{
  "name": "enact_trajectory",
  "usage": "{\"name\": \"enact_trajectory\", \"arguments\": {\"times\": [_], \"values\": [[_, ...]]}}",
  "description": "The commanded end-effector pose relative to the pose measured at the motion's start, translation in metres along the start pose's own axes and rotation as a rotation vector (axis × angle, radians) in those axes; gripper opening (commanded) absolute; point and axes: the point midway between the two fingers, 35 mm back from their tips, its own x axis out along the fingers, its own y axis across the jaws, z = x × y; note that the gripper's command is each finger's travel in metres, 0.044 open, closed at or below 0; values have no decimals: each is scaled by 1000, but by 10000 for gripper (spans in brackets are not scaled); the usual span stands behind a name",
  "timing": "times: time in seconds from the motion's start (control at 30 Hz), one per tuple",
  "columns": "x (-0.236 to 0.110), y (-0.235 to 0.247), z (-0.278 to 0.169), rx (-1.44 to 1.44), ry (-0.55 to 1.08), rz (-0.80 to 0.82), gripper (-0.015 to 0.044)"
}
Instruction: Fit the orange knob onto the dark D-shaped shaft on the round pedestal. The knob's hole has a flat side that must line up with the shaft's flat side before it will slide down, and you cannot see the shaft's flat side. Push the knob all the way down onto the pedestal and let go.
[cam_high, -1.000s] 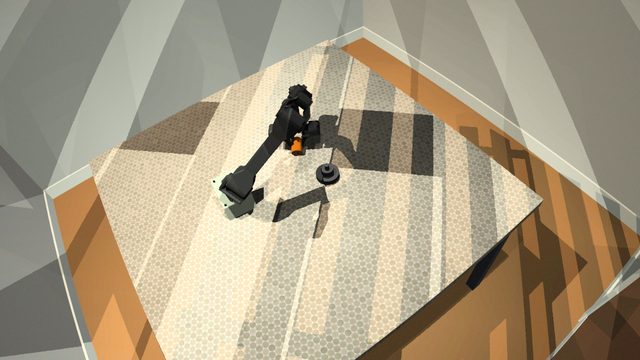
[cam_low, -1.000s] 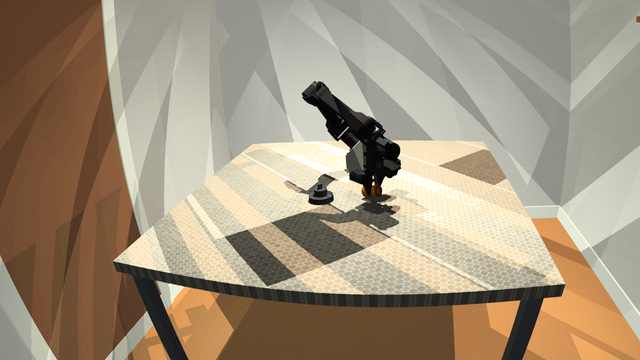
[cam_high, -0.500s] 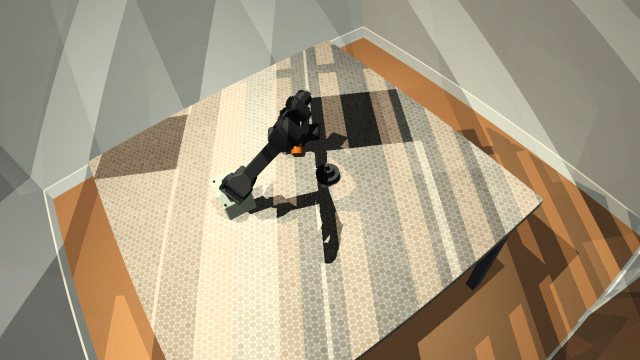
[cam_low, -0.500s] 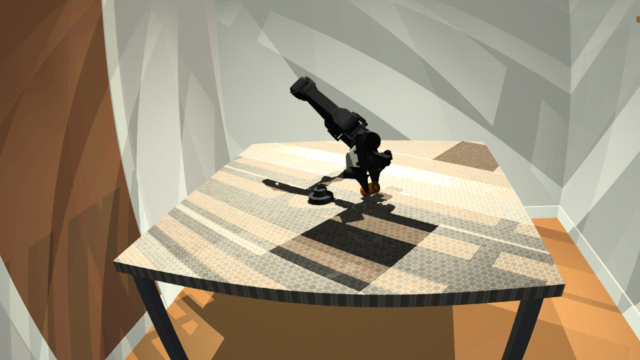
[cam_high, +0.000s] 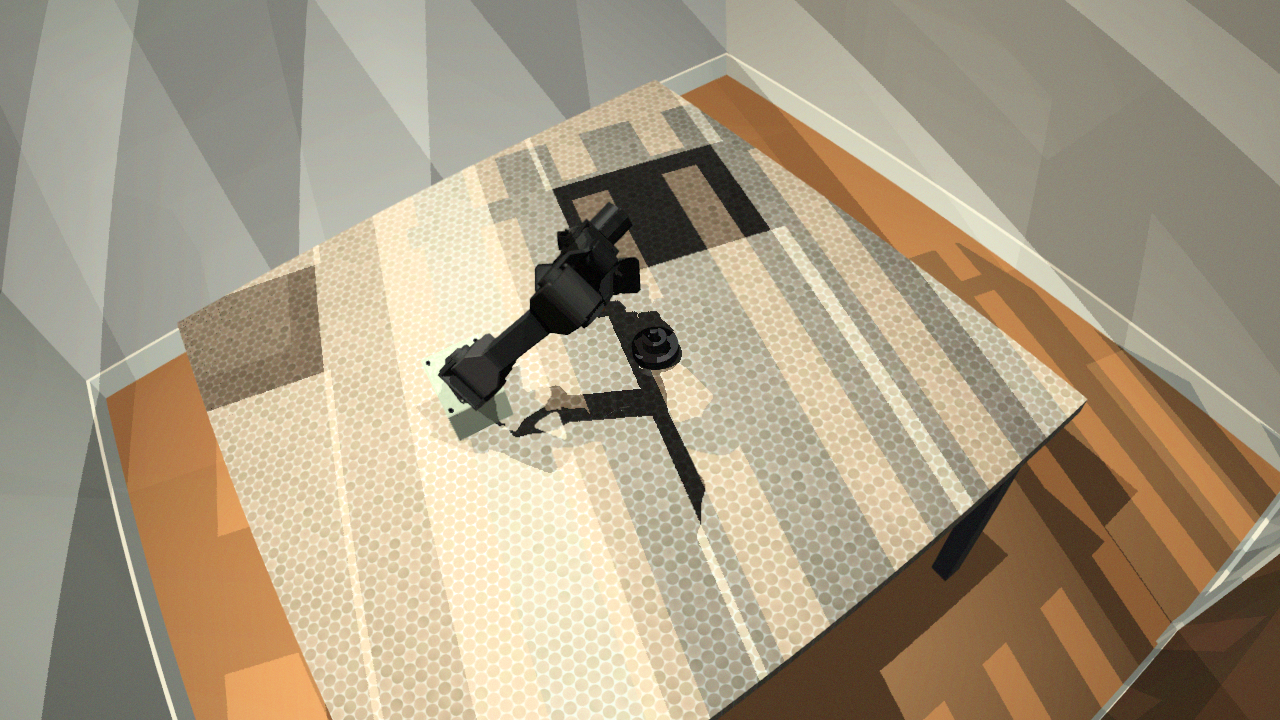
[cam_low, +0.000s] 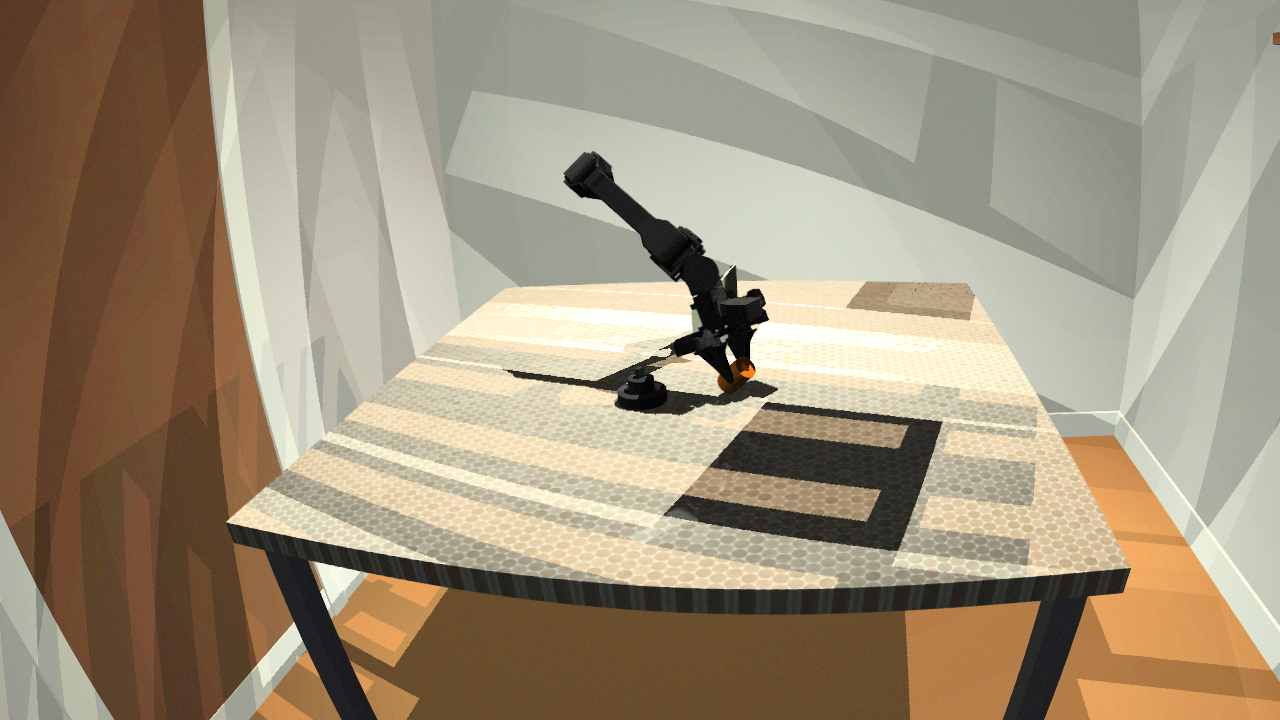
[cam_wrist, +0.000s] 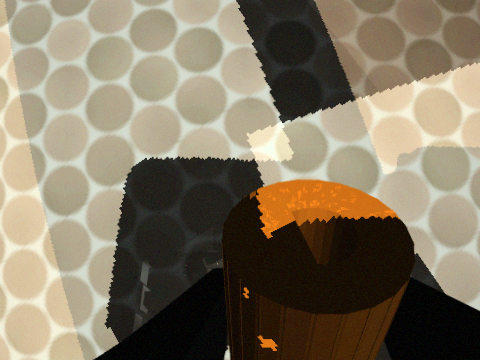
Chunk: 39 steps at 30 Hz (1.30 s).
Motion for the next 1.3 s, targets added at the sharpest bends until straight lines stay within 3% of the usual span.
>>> {"name": "enact_trajectory", "arguments": {"times": [0.0,0.73,0.9,1.0,1.27], "values": [[-2,1,-4,-5,-67,1,179],[-5,1,-29,-8,-442,4,179],[-7,1,-27,-8,-386,3,179],[-6,1,-27,-9,-405,5,258],[-6,1,-27,-9,-405,5,260]]}}
